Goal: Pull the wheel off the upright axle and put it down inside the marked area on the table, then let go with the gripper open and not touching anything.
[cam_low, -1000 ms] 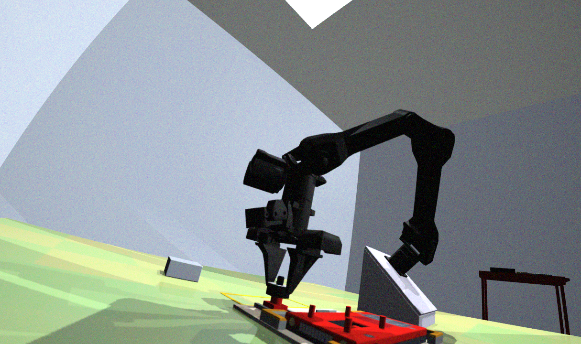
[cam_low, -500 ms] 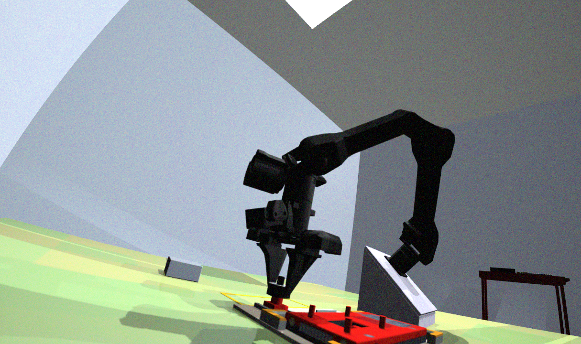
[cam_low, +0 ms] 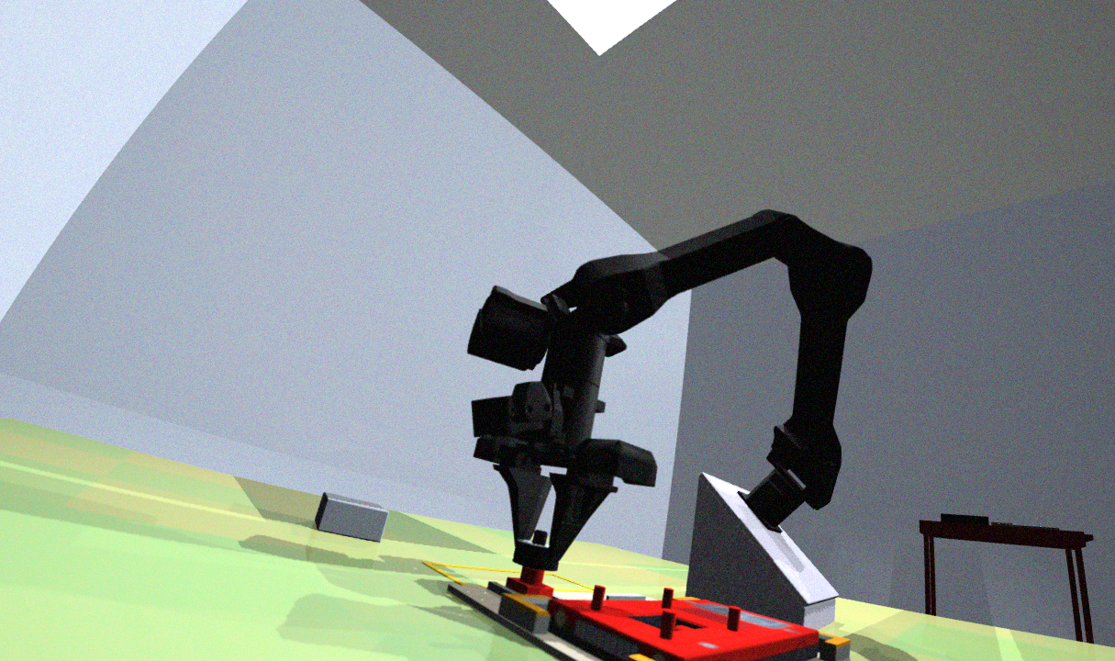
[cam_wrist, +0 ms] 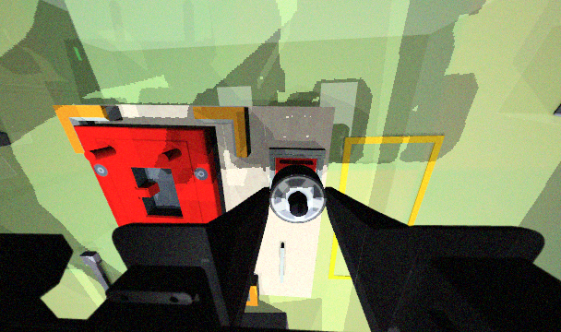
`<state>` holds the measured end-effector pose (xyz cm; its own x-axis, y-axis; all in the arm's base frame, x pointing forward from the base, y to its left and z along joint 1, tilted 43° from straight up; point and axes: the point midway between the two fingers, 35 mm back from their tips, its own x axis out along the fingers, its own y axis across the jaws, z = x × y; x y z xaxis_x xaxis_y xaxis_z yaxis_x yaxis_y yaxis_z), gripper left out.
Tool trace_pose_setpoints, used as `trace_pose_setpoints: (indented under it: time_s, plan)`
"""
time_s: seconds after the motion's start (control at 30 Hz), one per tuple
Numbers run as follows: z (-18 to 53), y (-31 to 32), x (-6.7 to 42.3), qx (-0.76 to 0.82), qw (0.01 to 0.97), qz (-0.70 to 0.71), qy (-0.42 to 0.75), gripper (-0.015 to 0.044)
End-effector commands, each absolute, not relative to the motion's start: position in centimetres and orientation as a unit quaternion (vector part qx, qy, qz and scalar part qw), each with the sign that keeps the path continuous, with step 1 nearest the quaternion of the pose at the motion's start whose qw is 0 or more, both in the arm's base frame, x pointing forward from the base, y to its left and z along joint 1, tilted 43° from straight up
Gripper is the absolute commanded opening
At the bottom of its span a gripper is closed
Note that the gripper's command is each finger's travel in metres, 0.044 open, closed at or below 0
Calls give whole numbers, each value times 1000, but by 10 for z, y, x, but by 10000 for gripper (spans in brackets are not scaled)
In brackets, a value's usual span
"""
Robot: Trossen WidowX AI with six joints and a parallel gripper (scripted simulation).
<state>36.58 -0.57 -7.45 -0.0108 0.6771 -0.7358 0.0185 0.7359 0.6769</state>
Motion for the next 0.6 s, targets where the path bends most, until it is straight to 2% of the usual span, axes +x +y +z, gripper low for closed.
trace_pose_setpoints:
  time_s: [0.0,0.57]
  plan:
    - [-72,-8,367,260,655,252,663,0]
    - [-68,-12,367,261,655,252,663,0]
